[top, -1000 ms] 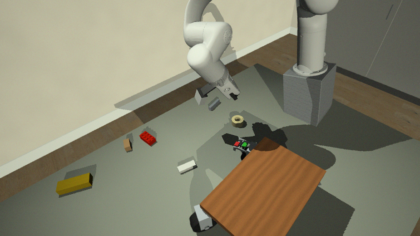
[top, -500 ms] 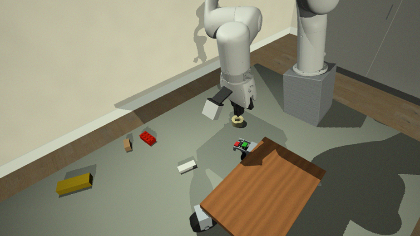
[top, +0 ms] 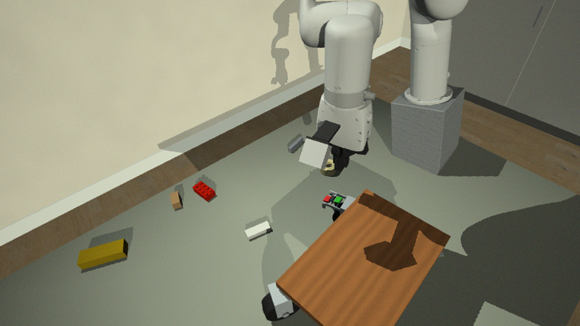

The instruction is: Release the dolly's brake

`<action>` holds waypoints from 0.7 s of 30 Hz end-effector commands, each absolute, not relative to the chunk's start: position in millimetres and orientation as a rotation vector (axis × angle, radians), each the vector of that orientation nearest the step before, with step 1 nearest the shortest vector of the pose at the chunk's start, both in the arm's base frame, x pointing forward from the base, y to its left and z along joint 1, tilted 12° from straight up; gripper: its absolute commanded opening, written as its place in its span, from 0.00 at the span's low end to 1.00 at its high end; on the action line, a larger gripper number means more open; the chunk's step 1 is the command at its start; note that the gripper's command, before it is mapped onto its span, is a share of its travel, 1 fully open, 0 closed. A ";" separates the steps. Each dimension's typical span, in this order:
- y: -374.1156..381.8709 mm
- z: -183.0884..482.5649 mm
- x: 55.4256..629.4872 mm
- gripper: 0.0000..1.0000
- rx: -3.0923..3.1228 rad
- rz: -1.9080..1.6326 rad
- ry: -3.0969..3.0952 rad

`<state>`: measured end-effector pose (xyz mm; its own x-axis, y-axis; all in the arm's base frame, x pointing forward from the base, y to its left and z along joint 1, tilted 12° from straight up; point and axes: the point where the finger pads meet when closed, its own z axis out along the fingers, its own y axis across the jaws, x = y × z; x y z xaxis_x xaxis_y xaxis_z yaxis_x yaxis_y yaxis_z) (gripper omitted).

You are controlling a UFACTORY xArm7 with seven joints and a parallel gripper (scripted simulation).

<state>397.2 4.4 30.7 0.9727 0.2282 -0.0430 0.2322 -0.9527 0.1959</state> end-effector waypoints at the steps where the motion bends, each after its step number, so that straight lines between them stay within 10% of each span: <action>1: 5.7 32.0 398.9 0.00 2.920 -0.021 0.349; 21: -2.9 -6.6 398.6 0.00 2.920 -0.022 0.351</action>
